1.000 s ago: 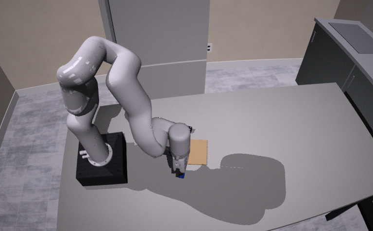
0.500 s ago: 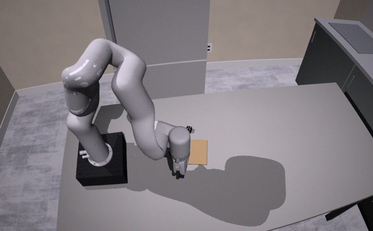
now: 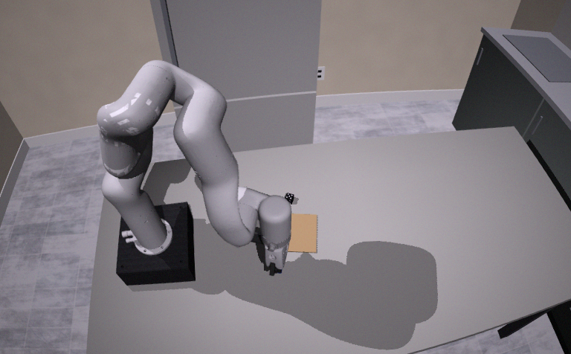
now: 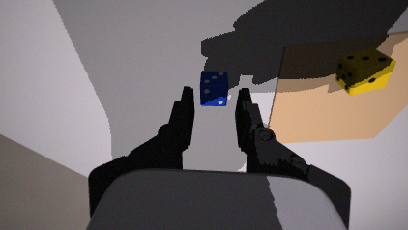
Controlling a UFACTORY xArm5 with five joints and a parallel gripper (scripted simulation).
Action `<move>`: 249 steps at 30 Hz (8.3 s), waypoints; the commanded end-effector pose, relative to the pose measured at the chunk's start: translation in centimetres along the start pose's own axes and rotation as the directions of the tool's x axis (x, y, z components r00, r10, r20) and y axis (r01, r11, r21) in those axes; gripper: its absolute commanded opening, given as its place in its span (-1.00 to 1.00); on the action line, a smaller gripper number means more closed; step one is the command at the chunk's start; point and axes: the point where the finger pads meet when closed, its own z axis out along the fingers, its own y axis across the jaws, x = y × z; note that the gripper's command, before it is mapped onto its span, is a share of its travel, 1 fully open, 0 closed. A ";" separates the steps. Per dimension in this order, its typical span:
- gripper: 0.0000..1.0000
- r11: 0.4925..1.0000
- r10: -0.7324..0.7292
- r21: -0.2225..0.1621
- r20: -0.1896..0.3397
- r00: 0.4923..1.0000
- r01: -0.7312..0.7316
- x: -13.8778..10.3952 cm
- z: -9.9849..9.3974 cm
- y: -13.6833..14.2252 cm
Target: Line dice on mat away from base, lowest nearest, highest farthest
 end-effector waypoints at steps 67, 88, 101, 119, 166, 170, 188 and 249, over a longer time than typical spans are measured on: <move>-0.17 1.000 0.000 0.000 0.003 1.000 0.000 -0.1 -0.1 0.0; -0.17 1.000 0.000 0.000 0.003 1.000 0.000 -0.1 -0.1 0.0; -0.17 1.000 0.000 0.000 0.003 1.000 0.000 -0.1 -0.1 0.0; -0.17 1.000 0.000 0.000 0.003 1.000 0.000 -0.1 -0.1 0.0; -0.17 1.000 0.000 0.000 0.003 1.000 0.000 -0.1 -0.1 0.0; -0.17 1.000 0.000 0.000 0.003 1.000 0.000 -0.1 -0.1 0.0; -0.17 1.000 0.000 0.000 0.003 1.000 0.000 -0.1 -0.1 0.0; -0.17 1.000 0.000 0.000 0.003 1.000 0.000 -0.1 2.9 0.0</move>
